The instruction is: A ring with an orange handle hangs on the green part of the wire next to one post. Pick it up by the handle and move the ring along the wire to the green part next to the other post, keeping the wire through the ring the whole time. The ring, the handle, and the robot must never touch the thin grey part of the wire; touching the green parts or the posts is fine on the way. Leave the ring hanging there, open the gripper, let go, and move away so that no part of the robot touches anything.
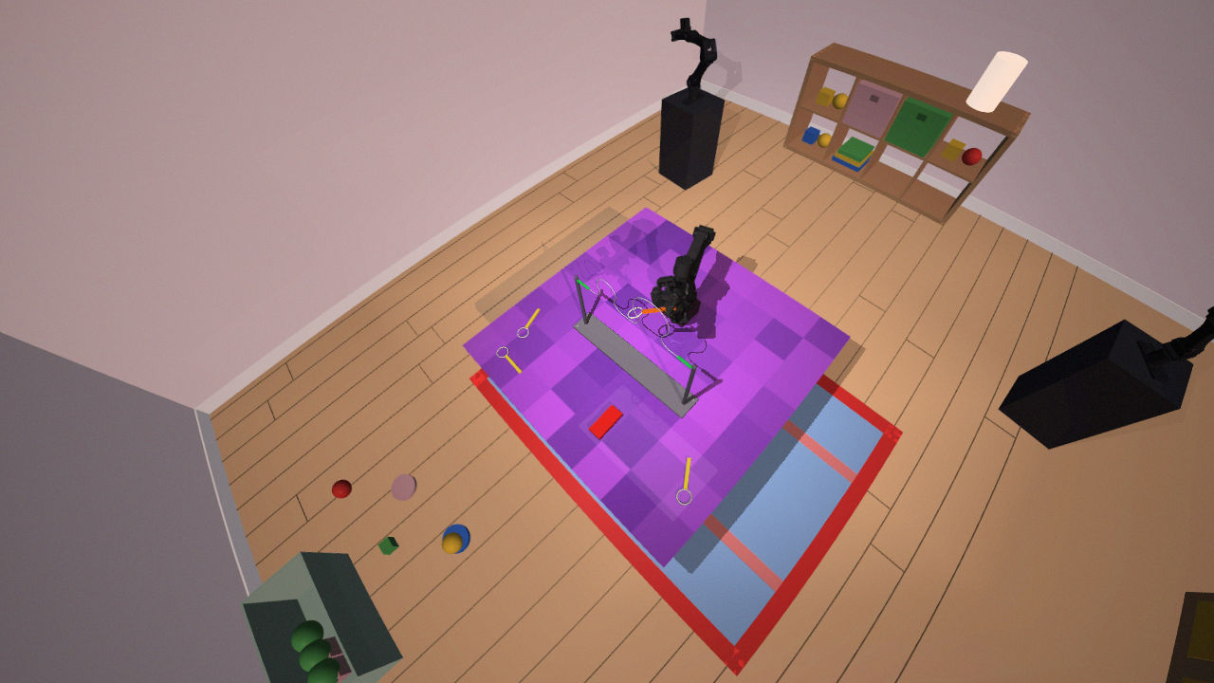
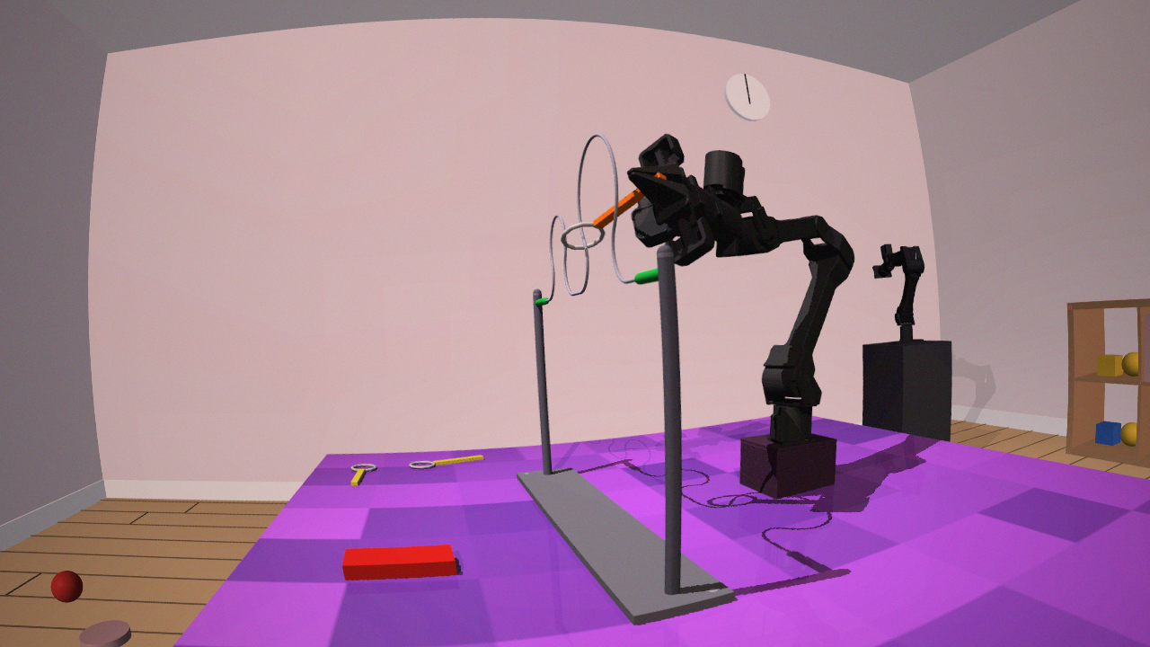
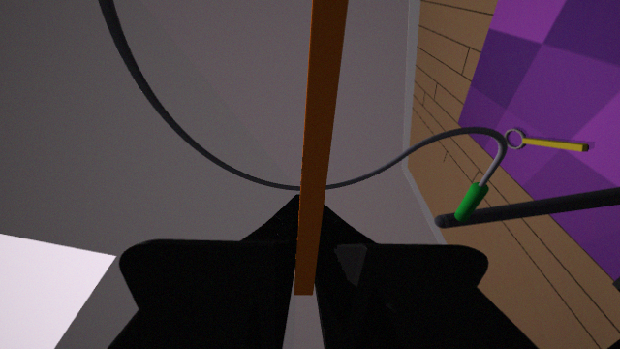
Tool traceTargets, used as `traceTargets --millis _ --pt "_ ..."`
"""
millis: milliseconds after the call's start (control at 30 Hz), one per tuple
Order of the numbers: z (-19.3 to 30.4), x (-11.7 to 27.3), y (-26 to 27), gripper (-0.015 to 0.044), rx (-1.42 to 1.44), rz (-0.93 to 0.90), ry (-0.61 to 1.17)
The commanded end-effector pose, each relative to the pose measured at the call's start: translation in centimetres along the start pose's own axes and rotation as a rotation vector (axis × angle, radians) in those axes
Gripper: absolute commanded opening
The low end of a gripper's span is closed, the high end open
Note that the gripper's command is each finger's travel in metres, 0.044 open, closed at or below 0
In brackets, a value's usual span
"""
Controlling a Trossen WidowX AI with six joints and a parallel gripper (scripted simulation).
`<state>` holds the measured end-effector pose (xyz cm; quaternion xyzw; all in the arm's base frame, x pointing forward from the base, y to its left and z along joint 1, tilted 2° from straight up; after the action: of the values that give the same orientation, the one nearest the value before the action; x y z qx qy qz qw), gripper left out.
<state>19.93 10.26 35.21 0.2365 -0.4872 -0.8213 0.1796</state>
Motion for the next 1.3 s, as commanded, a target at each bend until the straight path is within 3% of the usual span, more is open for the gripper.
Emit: traceTargets --millis 0,1267 --pt "-0.02 0.01 0.37 -0.015 0.035 0.016 0.002" --pt "0.07 -0.07 1.17 -0.015 0.438 0.246 0.012"
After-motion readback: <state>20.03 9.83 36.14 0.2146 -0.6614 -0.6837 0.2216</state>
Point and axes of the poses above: the point midway between the two fingers, 35 mm back from their tips, its own x axis back along the fingers, its own y axis across the jaws, z = x × y, the point moved 10 cm from there along x, back along the fingers
